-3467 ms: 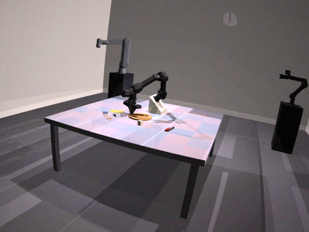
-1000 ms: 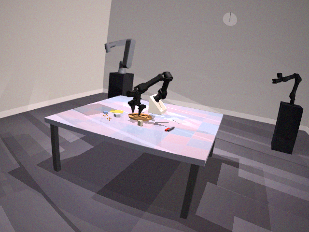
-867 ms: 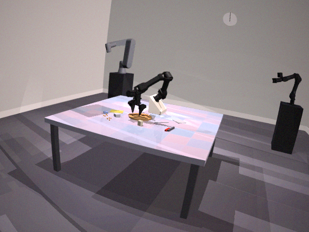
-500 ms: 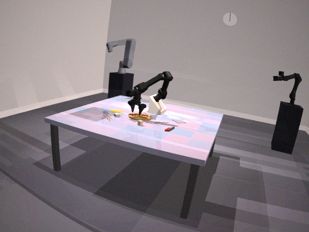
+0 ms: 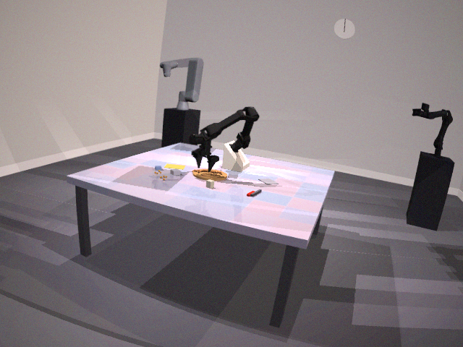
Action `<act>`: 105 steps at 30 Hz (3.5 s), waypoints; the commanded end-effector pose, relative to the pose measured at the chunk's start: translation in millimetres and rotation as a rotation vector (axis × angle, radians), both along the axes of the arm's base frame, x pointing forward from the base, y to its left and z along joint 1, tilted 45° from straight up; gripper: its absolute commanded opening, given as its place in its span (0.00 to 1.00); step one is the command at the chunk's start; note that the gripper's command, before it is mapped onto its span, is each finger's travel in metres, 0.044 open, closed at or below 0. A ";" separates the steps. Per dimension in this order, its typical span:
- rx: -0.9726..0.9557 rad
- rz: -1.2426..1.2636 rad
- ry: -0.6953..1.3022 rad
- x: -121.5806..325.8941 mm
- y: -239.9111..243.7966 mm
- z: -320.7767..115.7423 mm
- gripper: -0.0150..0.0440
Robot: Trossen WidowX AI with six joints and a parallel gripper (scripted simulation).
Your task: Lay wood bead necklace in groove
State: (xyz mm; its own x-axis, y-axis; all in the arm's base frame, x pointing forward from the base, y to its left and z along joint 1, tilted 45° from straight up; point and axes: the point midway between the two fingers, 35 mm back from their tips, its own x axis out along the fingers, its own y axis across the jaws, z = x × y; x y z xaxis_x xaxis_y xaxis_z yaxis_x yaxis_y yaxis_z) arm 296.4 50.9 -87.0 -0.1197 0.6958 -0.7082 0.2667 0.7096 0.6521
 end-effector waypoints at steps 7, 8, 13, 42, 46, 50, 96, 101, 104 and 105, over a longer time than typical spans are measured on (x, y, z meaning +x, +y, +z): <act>-0.039 -0.219 0.215 -21.1 4.5 28.0 0.73; -0.047 -0.269 0.265 -26.4 5.7 33.7 0.69; -0.083 -0.482 0.476 -50.7 10.9 55.7 0.68; -0.084 -0.491 0.477 -53.1 29.9 37.1 0.68; -0.084 -0.490 0.481 -54.8 34.4 32.8 0.68; -0.083 -0.490 0.484 -56.6 38.6 28.9 0.68; -0.085 -0.489 0.474 -54.5 38.0 29.3 0.25; -0.085 -0.489 0.474 -54.5 38.0 29.3 0.25; -0.085 -0.489 0.474 -54.5 38.0 29.3 0.25; -0.085 -0.489 0.474 -54.5 38.0 29.3 0.25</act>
State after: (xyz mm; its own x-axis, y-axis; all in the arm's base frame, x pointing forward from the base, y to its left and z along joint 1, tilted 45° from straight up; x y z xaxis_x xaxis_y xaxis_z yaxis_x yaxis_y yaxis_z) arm 241.8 88.5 -57.7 -0.1158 0.6925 -0.7120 0.8132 0.4777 0.3323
